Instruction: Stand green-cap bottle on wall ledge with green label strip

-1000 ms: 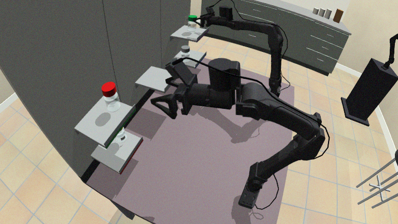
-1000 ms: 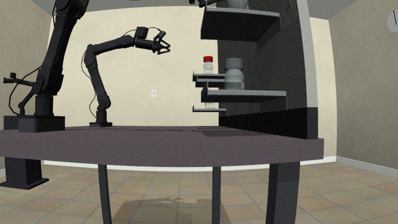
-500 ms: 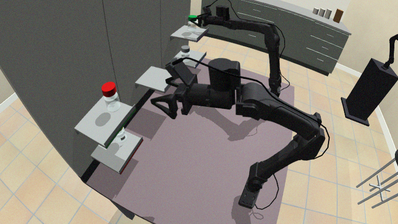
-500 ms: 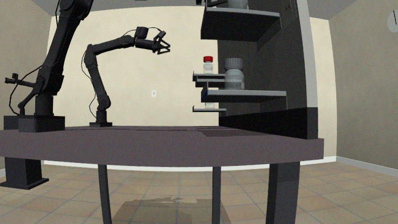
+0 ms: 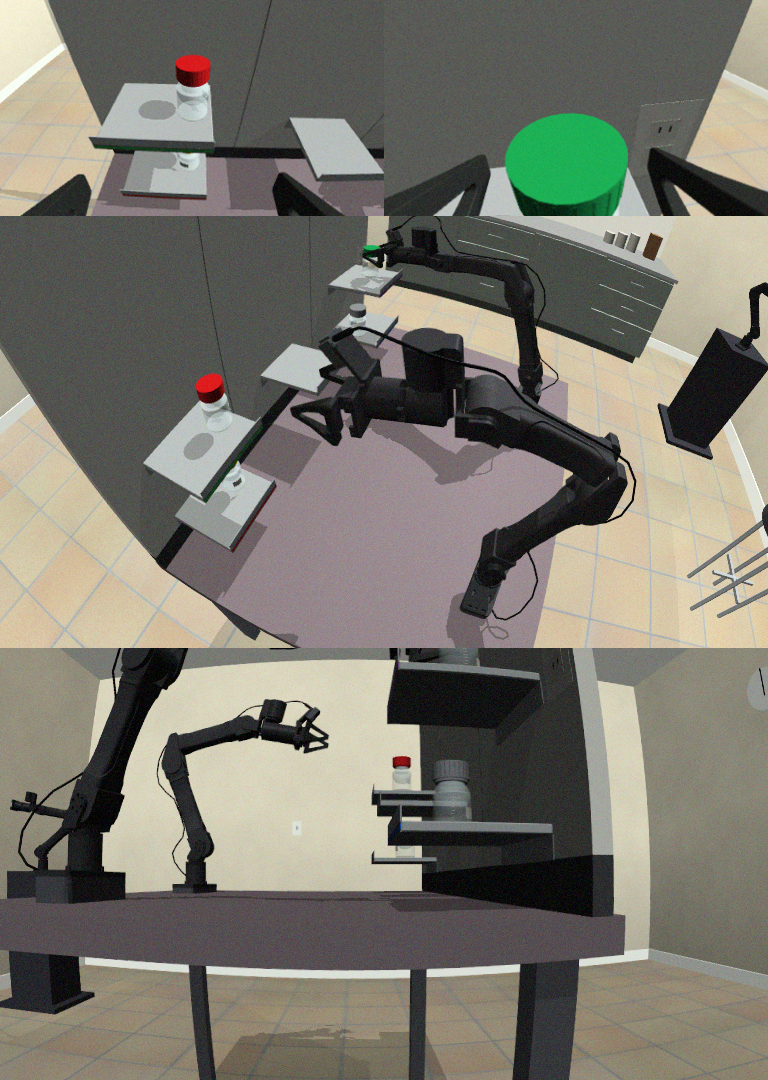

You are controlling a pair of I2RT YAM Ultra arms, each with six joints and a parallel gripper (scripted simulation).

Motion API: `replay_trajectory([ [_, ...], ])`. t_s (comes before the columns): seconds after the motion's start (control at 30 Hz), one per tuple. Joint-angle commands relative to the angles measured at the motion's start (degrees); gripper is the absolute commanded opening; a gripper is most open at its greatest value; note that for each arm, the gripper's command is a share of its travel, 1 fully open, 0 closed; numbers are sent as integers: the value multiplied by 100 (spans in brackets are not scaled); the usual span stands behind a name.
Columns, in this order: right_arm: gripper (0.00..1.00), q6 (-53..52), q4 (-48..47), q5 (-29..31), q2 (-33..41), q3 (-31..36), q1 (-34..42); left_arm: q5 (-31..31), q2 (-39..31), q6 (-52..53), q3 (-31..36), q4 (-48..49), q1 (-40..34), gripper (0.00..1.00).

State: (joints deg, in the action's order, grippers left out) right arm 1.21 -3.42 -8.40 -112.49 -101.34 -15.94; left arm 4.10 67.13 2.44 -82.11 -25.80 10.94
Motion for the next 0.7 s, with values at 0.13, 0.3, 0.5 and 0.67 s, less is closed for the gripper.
replay_trajectory([
  [0.13, 94, -21, 141, 77, 16, -176, 31, 19, -29, 25, -184, 52, 30, 100],
  [0.3, 72, -21, 141, 77, 16, -176, 31, 19, -29, 25, -184, 52, 30, 100],
  [0.5, 64, -7, 74, 28, 44, -118, 10, 19, -29, 25, -184, 52, 30, 100],
  [0.67, 55, -7, 74, 28, 44, -118, 10, 19, -29, 25, -184, 52, 30, 100],
])
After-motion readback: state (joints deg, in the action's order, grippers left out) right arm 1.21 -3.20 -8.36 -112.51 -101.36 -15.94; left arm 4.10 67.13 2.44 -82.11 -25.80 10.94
